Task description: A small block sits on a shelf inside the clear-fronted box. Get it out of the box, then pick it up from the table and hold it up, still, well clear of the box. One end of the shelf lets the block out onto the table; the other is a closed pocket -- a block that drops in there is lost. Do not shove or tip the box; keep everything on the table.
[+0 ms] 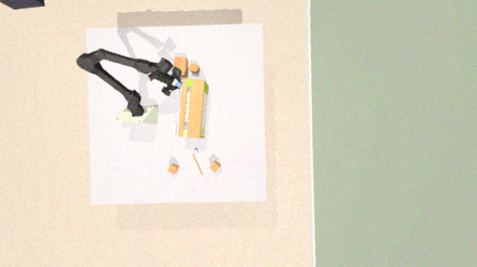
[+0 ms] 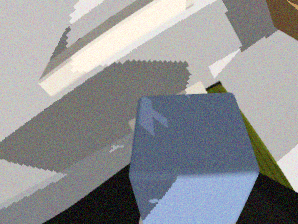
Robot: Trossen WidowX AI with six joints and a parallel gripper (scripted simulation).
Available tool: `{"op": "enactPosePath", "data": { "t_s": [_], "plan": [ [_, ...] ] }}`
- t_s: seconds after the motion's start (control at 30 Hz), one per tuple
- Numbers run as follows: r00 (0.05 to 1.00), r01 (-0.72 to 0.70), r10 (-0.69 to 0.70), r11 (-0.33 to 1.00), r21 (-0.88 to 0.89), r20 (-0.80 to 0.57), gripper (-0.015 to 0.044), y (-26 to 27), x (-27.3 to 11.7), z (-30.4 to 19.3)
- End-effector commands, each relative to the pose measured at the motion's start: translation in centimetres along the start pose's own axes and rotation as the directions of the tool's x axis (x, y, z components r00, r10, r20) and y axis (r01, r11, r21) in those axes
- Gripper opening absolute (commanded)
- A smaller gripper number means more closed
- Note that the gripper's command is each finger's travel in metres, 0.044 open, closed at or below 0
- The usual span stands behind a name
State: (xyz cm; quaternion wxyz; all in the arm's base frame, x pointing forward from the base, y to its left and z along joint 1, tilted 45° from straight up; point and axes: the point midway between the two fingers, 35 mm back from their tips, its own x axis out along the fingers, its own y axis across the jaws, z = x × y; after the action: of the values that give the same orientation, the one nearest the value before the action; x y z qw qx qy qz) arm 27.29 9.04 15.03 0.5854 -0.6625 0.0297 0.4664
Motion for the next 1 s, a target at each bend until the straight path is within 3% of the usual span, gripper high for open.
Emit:
{"op": "enactPosePath", "data": {
  "t_s": [0.0, 0.43, 0.97],
  "plan": [
    [1.0, -0.01, 0.009, 0.989, 0.145, 0.009, 0.0, 0.4, -0.2, -0.3],
    [0.999, -0.045, 0.036, 0.763, 0.645, 0.027, 0.0, 1.8, -1.0, -1.3],
    [0.997, -0.075, 0.046, 0.176, 0.982, 0.068, 0.0, 3.2, -2.0, -2.0]
  ]
}}
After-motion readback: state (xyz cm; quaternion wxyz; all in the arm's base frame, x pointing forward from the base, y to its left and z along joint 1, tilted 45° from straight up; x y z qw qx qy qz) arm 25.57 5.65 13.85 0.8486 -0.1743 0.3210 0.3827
